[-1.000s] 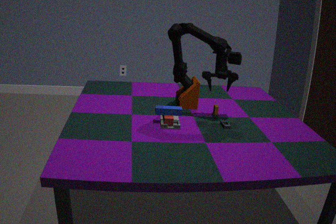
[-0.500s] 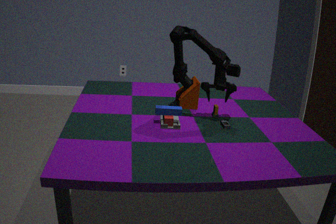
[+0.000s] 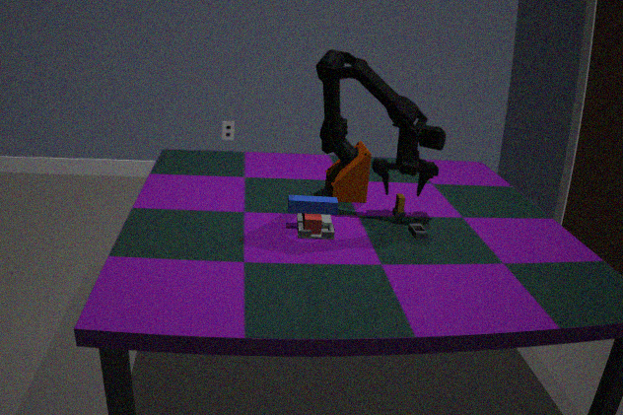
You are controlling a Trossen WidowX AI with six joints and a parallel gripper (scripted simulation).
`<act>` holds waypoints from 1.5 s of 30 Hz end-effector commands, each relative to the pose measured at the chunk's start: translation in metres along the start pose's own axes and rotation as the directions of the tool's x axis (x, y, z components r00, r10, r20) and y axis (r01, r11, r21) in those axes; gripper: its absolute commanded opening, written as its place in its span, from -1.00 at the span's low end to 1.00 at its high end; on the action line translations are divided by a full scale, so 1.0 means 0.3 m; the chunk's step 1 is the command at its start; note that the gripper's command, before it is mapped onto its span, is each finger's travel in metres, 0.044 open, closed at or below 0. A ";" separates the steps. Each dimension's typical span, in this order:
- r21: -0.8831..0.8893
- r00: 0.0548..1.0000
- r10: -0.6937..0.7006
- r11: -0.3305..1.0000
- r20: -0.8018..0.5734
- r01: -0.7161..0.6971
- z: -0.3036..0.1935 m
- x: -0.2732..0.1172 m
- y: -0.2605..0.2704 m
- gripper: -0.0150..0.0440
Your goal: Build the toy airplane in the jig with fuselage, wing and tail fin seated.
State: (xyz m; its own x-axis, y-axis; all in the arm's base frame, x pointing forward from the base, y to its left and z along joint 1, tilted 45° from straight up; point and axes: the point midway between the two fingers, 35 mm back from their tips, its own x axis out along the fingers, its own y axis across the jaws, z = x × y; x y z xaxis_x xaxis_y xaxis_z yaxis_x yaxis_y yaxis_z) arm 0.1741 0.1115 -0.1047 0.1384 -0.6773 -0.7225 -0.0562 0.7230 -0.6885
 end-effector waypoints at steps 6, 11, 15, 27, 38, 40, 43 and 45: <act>-0.009 1.000 -0.010 1.000 0.000 0.010 -0.006 0.059 -0.008 1.00; -0.009 1.000 -0.011 1.000 0.000 0.011 -0.007 0.085 -0.010 1.00; -0.009 1.000 -0.012 1.000 0.000 0.012 -0.008 0.106 -0.011 1.00; -0.009 1.000 -0.013 1.000 0.000 0.013 -0.010 0.129 -0.014 0.47; -0.009 1.000 -0.013 1.000 0.000 0.013 -0.010 0.129 -0.014 -0.38; -0.009 1.000 -0.013 1.000 0.000 0.013 -0.010 0.129 -0.014 -0.43; -0.009 1.000 -0.013 1.000 0.000 0.013 -0.010 0.129 -0.014 -0.49; -0.008 1.000 -0.012 1.000 0.002 0.012 -0.009 0.127 -0.013 -0.49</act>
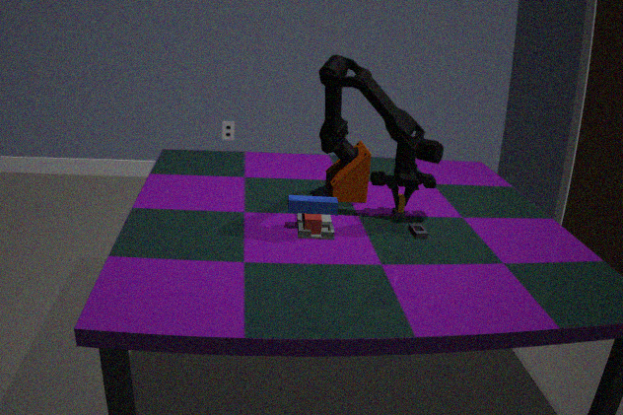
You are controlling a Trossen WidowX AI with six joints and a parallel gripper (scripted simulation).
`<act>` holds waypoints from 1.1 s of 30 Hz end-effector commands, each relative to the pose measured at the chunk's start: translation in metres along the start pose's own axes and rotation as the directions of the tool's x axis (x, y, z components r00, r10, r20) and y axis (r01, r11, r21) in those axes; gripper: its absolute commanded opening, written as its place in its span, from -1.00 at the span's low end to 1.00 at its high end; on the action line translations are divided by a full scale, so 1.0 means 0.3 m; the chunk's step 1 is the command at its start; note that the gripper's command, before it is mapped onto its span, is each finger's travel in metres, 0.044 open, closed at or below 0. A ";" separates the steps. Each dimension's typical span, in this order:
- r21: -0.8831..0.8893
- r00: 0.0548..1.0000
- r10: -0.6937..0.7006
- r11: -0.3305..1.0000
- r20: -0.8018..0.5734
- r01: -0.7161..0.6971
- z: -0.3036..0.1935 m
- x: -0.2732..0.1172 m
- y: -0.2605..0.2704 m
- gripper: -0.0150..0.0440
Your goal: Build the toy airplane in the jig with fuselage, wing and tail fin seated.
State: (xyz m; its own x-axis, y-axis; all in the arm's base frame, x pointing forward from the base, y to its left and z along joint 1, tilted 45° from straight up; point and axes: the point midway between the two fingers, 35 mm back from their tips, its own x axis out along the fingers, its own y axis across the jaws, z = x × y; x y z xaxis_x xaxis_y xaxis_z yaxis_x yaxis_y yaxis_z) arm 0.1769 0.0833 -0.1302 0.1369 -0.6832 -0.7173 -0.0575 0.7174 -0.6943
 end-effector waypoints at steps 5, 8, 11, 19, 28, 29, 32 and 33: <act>0.015 0.999 0.018 1.000 0.040 -0.019 0.029 -0.031 0.010 -0.49; 0.026 0.998 0.030 0.999 0.059 -0.032 0.044 -0.052 0.017 -0.49; 0.025 0.998 0.031 0.999 0.058 -0.033 0.046 -0.070 0.021 -0.49; 0.016 0.999 0.030 0.999 0.045 -0.031 0.046 -0.144 0.029 -0.49; 0.008 0.999 0.025 1.000 0.031 -0.026 0.039 -0.228 0.030 -0.49; 0.007 0.999 0.025 1.000 0.030 -0.025 0.038 -0.238 0.030 -0.49; 0.004 0.999 0.022 1.000 0.025 -0.022 0.034 -0.267 0.029 -0.49; 0.003 0.999 0.021 1.000 0.024 -0.021 0.033 -0.276 0.028 -0.49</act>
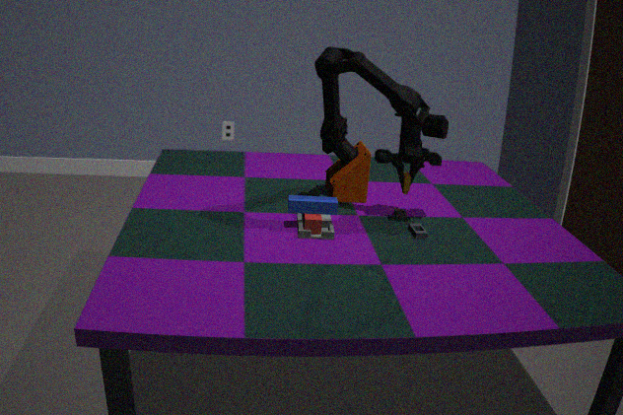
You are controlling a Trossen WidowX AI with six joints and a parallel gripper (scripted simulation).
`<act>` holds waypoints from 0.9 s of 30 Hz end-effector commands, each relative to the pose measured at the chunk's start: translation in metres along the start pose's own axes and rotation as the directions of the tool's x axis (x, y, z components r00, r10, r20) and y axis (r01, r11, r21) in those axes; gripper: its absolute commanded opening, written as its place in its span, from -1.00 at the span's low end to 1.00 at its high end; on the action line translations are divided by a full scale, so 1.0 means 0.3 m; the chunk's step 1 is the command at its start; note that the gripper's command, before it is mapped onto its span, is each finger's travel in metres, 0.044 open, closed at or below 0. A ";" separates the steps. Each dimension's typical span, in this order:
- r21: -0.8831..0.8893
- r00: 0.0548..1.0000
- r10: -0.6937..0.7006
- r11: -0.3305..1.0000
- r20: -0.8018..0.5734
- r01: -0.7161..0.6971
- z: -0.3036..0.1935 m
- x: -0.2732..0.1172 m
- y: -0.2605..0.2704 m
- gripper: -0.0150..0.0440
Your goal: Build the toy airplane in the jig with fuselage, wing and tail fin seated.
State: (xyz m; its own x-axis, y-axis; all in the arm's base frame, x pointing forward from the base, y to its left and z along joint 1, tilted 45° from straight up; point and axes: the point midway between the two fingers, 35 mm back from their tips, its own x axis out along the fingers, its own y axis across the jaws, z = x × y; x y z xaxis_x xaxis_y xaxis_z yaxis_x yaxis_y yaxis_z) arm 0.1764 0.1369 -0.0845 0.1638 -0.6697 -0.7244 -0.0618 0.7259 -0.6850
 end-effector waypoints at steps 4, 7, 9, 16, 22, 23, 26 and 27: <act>0.003 1.000 0.004 1.000 -0.010 -0.004 -0.003 -0.084 0.002 -0.49; 0.001 1.000 0.000 1.000 -0.015 0.000 -0.008 -0.114 -0.001 -0.49; -0.001 1.000 -0.002 1.000 -0.017 0.002 -0.012 -0.134 -0.004 -0.49; -0.005 1.000 -0.012 1.000 -0.027 0.012 -0.026 -0.204 -0.017 -0.49; -0.006 1.000 -0.011 1.000 -0.028 0.011 -0.023 -0.210 -0.024 -0.49; -0.007 1.000 -0.009 1.000 -0.028 0.009 -0.018 -0.211 -0.030 -0.49; -0.010 1.000 0.000 1.000 -0.030 0.000 0.003 -0.211 -0.056 -0.49; -0.011 1.000 0.003 1.000 -0.030 -0.003 0.009 -0.211 -0.064 -0.49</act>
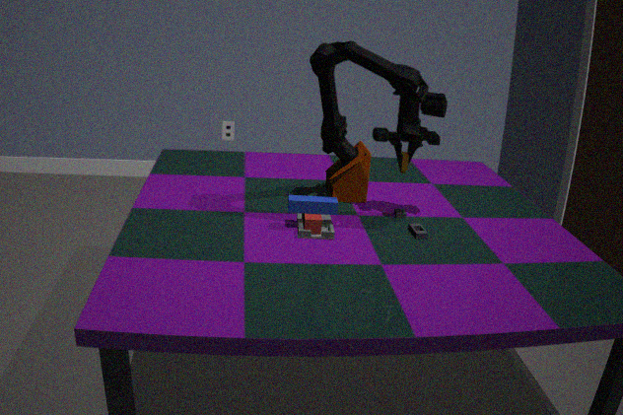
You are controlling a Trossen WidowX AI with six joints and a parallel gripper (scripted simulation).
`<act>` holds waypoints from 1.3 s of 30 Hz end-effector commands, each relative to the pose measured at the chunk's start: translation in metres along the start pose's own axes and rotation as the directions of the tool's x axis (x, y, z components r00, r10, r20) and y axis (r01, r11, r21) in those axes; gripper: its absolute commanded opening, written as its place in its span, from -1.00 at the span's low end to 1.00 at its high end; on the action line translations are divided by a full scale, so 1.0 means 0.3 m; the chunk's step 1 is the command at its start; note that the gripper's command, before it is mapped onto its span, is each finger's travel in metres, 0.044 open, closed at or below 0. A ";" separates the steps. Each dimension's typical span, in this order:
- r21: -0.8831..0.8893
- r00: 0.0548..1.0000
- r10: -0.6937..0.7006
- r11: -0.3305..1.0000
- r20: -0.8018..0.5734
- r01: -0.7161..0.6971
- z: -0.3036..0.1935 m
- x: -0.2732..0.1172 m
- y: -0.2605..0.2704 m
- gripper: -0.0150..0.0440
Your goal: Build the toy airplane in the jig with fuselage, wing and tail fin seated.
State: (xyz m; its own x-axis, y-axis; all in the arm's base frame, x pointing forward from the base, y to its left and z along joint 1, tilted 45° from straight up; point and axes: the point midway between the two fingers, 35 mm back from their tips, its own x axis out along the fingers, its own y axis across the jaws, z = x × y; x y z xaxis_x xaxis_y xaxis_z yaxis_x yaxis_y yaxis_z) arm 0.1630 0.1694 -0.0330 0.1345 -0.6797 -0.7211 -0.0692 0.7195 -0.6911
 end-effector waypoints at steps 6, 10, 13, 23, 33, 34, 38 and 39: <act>-0.008 1.000 0.026 1.000 -0.001 -0.026 0.060 -0.005 -0.082 -0.49; -0.010 0.999 0.035 0.999 -0.001 -0.035 0.082 -0.003 -0.120 -0.49; -0.012 0.999 0.041 0.999 0.000 -0.041 0.098 0.000 -0.149 -0.49; -0.015 0.998 0.056 0.998 0.003 -0.056 0.143 0.013 -0.250 -0.49; -0.015 0.998 0.063 0.998 0.008 -0.062 0.174 0.032 -0.355 -0.49; -0.015 0.998 0.063 0.998 0.008 -0.063 0.176 0.034 -0.365 -0.49; -0.015 0.998 0.063 0.998 0.011 -0.063 0.184 0.043 -0.408 -0.49; -0.014 0.998 0.063 0.998 0.011 -0.063 0.186 0.045 -0.419 -0.49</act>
State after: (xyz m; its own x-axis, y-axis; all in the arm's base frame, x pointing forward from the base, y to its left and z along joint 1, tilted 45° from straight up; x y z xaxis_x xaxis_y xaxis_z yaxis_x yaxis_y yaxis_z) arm 0.2266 0.0893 0.0409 0.1365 -0.6278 -0.7663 -0.0870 0.7630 -0.6405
